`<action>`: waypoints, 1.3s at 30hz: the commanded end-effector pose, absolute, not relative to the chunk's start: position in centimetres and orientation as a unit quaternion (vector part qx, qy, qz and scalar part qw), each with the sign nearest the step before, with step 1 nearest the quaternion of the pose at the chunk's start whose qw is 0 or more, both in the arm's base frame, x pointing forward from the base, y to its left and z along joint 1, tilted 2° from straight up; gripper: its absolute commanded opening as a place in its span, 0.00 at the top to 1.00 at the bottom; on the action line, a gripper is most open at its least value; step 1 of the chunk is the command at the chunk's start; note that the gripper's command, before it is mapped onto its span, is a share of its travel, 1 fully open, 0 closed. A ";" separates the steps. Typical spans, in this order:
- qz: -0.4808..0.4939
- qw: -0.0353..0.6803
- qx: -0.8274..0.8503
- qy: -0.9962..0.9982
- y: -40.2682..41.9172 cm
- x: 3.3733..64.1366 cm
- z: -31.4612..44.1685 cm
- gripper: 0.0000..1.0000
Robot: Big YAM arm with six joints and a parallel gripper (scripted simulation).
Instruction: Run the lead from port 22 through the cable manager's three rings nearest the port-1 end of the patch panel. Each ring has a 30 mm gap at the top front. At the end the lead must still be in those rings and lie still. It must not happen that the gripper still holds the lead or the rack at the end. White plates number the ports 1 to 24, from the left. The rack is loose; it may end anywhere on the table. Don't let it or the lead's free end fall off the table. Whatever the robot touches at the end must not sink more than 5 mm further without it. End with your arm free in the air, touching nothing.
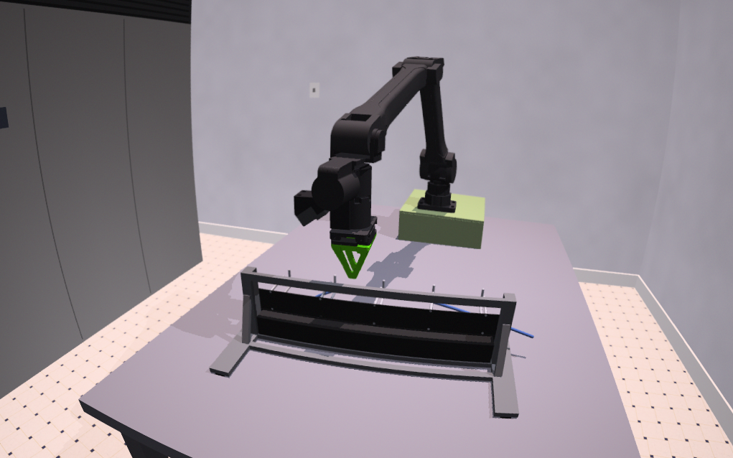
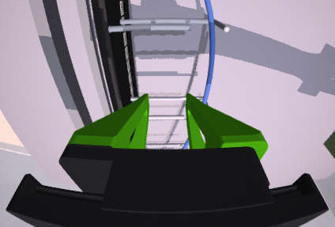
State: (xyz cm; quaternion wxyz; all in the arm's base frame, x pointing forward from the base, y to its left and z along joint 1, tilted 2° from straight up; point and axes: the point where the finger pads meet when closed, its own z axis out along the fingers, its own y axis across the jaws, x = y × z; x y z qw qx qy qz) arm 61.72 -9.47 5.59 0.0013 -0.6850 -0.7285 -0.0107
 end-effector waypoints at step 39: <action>-0.039 -0.043 -0.684 -0.727 -10.3 64.2 12.7 1.00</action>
